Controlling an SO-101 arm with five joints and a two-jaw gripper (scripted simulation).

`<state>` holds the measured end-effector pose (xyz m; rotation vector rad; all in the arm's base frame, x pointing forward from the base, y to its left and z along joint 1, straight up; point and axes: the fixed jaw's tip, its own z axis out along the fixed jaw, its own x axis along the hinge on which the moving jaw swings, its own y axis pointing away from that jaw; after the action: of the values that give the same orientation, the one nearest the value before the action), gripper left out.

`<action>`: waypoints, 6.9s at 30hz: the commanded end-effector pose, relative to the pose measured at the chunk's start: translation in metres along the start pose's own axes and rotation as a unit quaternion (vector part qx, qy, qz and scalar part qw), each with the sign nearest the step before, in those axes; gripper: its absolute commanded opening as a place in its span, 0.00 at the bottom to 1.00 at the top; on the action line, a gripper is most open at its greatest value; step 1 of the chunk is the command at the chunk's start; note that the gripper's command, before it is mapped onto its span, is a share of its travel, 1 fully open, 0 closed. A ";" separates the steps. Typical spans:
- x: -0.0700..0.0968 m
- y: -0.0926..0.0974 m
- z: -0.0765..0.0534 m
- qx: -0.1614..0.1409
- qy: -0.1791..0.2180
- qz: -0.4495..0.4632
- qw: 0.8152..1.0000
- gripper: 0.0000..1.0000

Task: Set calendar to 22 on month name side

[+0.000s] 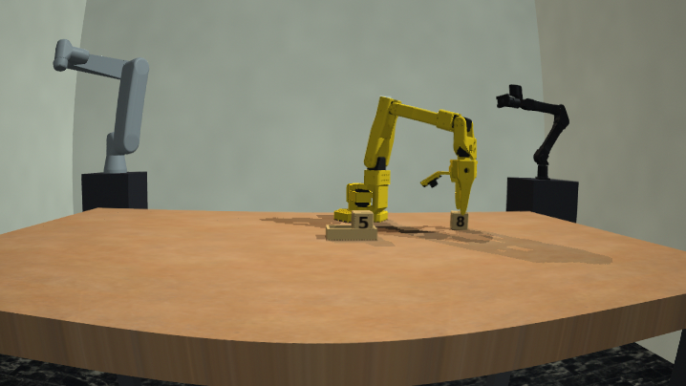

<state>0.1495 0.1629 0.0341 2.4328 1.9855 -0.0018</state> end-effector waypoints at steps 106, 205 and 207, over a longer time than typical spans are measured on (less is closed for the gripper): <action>0.003 -0.005 -0.012 -0.007 0.014 0.000 1.000 0.00; -0.007 -0.012 -0.037 0.005 0.015 0.700 0.714 0.00; -0.007 -0.013 -0.037 0.005 0.014 0.725 0.689 0.00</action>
<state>0.1311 0.1532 0.0573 3.0927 -0.2052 -0.0433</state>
